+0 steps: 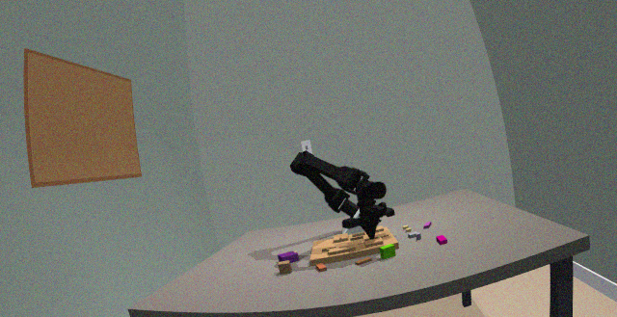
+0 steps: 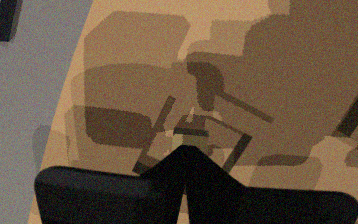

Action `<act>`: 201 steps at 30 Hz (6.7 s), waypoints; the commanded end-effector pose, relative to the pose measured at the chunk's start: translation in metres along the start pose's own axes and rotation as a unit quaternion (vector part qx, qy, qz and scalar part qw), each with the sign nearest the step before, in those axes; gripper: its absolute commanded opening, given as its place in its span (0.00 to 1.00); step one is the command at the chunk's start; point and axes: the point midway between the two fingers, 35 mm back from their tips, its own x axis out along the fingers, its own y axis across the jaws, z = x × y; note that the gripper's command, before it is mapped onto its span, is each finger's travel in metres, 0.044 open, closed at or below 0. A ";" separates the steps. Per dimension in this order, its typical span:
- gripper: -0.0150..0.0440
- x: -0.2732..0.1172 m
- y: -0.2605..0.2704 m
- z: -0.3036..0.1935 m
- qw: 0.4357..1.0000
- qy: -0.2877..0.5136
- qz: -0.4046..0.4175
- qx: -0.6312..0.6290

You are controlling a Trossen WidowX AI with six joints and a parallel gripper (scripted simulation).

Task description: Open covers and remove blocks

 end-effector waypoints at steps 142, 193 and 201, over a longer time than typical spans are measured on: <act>0.50 -0.006 -0.002 0.001 0.711 0.002 -0.001 0.703; 0.39 -0.024 -0.001 0.003 0.710 0.002 0.001 0.704; 0.39 -0.034 -0.001 0.002 0.711 0.002 0.000 0.704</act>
